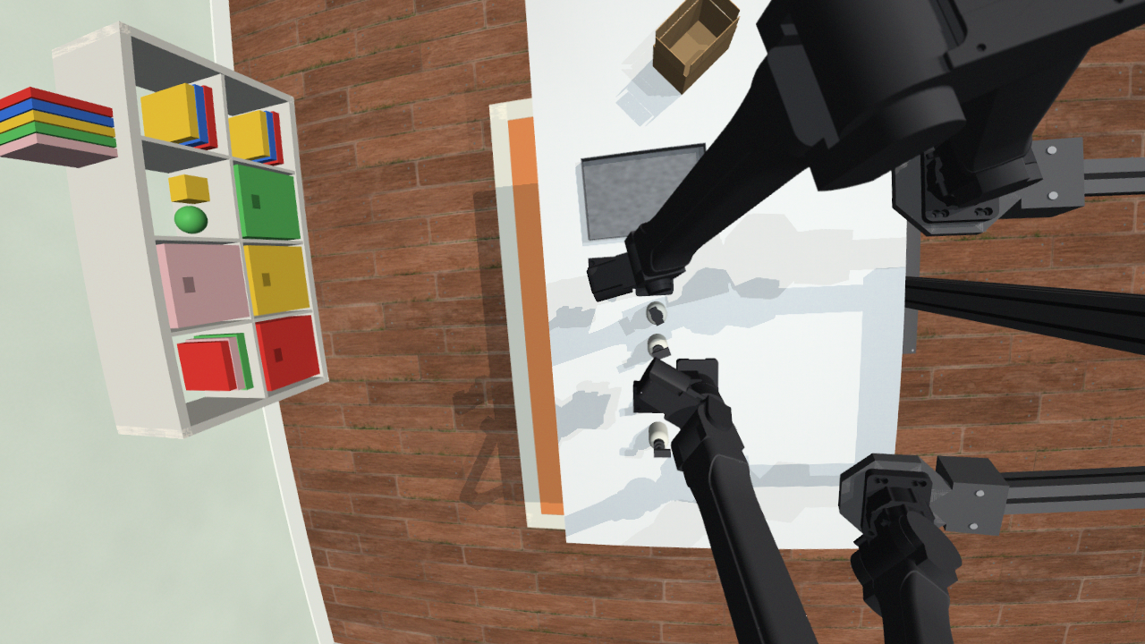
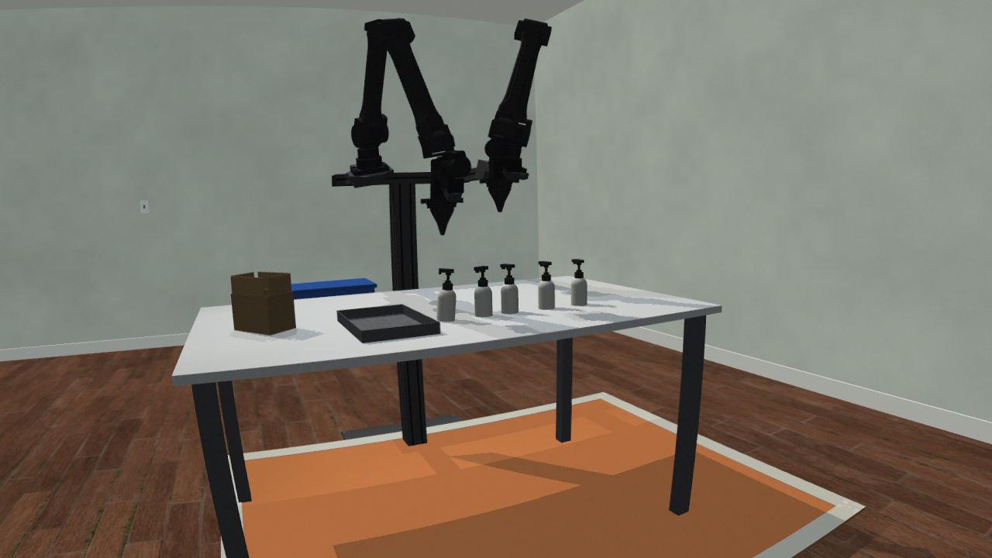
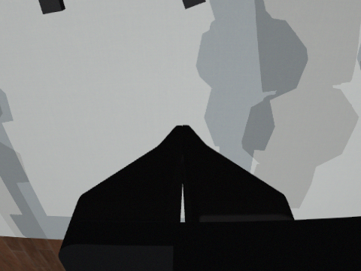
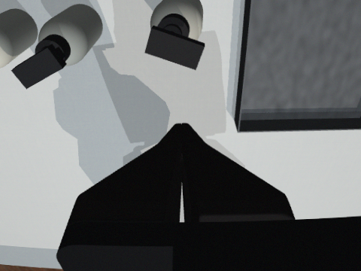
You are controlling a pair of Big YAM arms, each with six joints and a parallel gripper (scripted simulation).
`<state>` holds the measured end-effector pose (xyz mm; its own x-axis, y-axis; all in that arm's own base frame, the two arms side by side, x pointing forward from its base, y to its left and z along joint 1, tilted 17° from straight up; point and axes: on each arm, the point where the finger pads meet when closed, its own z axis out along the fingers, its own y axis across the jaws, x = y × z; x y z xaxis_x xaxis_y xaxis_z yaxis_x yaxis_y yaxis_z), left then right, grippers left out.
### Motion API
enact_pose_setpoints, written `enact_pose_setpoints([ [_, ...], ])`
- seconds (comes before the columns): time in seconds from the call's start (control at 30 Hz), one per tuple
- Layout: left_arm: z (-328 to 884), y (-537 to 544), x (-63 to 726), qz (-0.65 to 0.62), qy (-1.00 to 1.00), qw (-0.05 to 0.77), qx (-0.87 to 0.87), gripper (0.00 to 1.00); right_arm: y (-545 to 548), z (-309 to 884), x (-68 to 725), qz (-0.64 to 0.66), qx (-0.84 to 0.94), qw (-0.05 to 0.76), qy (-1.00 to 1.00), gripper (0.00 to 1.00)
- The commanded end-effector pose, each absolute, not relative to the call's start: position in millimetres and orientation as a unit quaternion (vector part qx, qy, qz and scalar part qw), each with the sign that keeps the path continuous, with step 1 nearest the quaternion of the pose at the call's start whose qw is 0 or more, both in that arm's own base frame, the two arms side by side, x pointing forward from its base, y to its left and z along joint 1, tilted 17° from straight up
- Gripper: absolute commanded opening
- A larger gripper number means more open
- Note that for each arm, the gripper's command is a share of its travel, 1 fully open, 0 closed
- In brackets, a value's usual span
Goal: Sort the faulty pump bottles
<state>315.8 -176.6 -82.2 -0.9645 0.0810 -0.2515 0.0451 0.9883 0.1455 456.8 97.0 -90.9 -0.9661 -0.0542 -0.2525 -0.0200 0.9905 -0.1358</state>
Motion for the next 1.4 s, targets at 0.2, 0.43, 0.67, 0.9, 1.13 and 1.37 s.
enact_pose_setpoints([
  [0.2, -76.9, -181.5, 323.3, 0.064, 0.988, 0.138, 0.025, 0.0, 99.3, -69.6, 456.2, -0.066, -0.019, 0.135, 0.989, 0.0],
  [0.43, -76.9, -181.5, 323.3, 0.064, 0.988, 0.138, 0.025, 0.0, 99.3, -69.6, 456.2, -0.066, -0.019, 0.135, 0.989, 0.0],
  [0.67, -76.9, -181.5, 323.3, 0.064, 0.988, 0.138, 0.025, 0.0, 111.4, -51.7, 442.7, -0.055, -0.061, 0.175, 0.981, 0.0],
  [0.9, -74.7, -185.4, 328.6, 0.06, 0.988, 0.143, 0.019, 0.0, 126.7, -16.6, 389.5, -0.031, -0.13, 0.253, 0.958, 0.0],
  [1.13, -109.1, -206.2, 344.8, 0.06, 0.988, 0.143, 0.024, 0.0, 144.5, 24.7, 315.4, -0.002, -0.208, 0.342, 0.917, 0.0],
  [1.37, -154.3, -231.7, 373.3, 0.061, 0.988, 0.142, 0.025, 0.0, 157.8, 55.0, 255.0, 0.022, -0.27, 0.397, 0.877, 0.0],
])
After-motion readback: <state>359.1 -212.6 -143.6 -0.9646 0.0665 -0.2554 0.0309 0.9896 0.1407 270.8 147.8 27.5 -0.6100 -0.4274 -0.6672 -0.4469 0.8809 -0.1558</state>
